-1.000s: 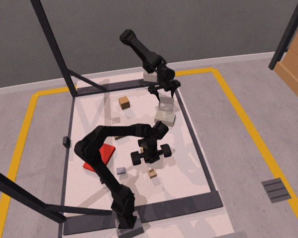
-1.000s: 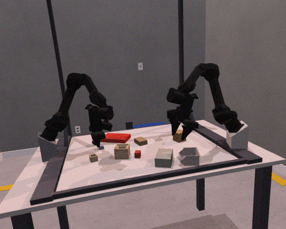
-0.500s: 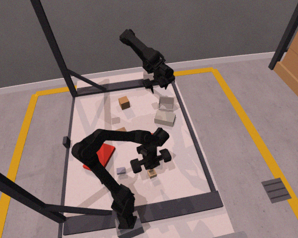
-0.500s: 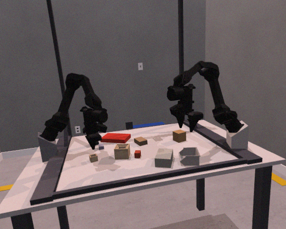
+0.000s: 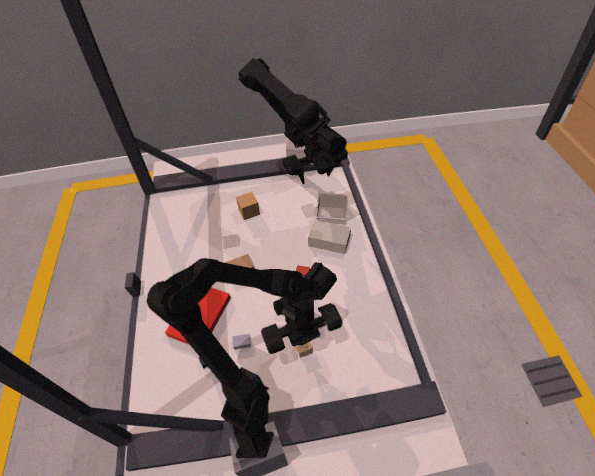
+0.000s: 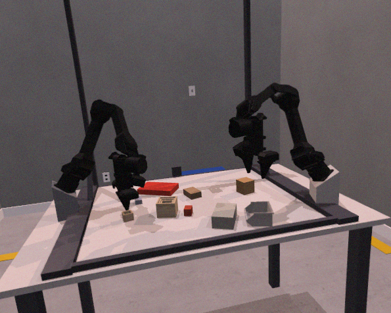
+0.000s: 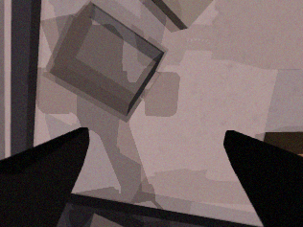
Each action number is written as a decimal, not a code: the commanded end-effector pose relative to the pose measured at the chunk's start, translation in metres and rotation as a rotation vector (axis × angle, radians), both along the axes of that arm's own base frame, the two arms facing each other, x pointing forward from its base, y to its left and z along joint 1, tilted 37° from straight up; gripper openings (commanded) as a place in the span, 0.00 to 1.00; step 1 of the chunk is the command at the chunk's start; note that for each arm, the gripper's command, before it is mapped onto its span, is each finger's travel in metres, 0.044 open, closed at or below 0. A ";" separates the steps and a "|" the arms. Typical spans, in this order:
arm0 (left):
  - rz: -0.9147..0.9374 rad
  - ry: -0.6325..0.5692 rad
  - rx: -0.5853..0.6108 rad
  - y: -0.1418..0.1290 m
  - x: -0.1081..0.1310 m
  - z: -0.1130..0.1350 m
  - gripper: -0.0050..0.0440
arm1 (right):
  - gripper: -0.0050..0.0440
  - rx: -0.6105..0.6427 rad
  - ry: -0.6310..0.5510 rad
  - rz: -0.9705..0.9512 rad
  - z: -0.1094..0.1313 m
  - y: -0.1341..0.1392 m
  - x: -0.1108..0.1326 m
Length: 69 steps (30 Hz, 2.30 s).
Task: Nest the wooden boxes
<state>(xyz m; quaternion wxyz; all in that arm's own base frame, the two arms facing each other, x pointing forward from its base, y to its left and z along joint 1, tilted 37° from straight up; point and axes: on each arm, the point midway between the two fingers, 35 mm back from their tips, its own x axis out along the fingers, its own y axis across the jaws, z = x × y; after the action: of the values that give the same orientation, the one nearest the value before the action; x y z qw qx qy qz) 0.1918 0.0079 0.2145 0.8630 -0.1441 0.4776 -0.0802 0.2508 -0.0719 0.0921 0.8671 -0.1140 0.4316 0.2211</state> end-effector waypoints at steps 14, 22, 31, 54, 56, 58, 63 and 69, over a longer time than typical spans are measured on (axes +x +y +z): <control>-0.001 -0.016 0.009 0.001 0.000 0.005 0.92 | 0.15 -0.003 -0.001 0.000 -0.021 0.007 0.013; -0.001 -0.016 0.009 0.001 0.000 0.005 0.92 | 0.37 -0.011 -0.017 0.001 -0.016 0.005 0.015; -0.001 -0.016 0.009 0.001 0.000 0.005 0.92 | 0.37 -0.011 -0.017 0.001 -0.016 0.005 0.015; -0.001 -0.016 0.009 0.001 0.000 0.005 0.92 | 0.37 -0.023 -0.031 0.003 0.037 -0.013 -0.016; -0.001 -0.016 0.009 0.001 0.000 0.005 0.92 | 0.37 -0.023 -0.031 0.003 0.037 -0.013 -0.016; -0.001 -0.016 0.009 0.001 0.000 0.005 0.92 | 0.37 -0.023 -0.031 0.002 0.036 -0.013 -0.015; -0.001 -0.016 0.009 0.001 0.000 0.005 0.92 | 0.37 -0.018 -0.015 -0.002 0.039 -0.014 -0.004; -0.001 -0.016 0.009 0.001 0.000 0.005 0.92 | 0.37 -0.018 -0.013 -0.001 0.059 -0.015 0.011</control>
<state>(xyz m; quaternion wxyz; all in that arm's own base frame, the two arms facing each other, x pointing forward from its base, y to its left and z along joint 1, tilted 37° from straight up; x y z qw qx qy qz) 0.1917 0.0079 0.2145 0.8629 -0.1442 0.4778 -0.0802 0.2519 -0.0842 0.1352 0.8671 -0.1161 0.4316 0.2198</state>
